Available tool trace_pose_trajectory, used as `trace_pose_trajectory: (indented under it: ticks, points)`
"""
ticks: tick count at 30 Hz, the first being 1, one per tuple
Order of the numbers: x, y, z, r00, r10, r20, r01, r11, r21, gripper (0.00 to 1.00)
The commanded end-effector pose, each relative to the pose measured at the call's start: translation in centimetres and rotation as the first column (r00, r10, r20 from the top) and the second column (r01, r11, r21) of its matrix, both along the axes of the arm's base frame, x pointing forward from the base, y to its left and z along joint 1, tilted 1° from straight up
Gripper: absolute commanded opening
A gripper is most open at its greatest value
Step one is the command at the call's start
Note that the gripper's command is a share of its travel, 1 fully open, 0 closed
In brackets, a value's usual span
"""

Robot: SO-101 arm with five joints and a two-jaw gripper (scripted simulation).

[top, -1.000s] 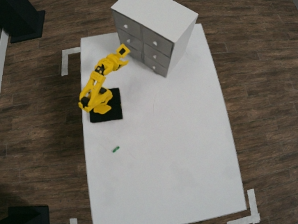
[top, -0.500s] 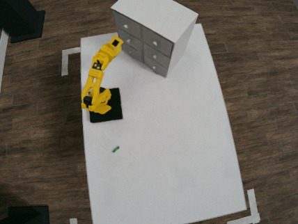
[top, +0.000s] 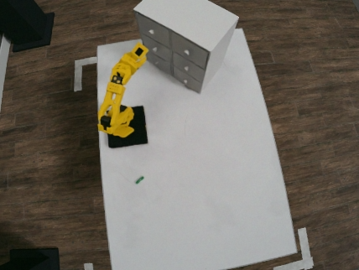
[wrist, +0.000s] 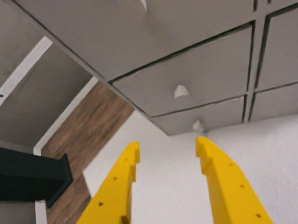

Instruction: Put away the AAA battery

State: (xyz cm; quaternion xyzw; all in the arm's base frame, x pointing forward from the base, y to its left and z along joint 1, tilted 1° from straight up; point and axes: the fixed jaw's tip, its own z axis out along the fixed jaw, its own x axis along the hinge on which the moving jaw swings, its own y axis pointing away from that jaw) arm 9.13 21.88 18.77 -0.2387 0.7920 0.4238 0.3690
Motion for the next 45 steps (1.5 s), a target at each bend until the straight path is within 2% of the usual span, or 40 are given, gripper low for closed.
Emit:
trace_pose_trajectory:
  ticks: [1, 11, 45]
  points:
    - [0.3, 0.8, -0.4, 1.000, -0.002, -0.007, 0.002, 1.000, 0.011, 0.21]
    - [2.6, 3.1, -3.8, 0.999, -0.042, -0.004, 0.042, 0.999, 0.012, 0.21]
    - [2.8, 3.1, -4.1, 0.999, -0.048, -0.003, 0.048, 0.999, 0.012, 0.21]
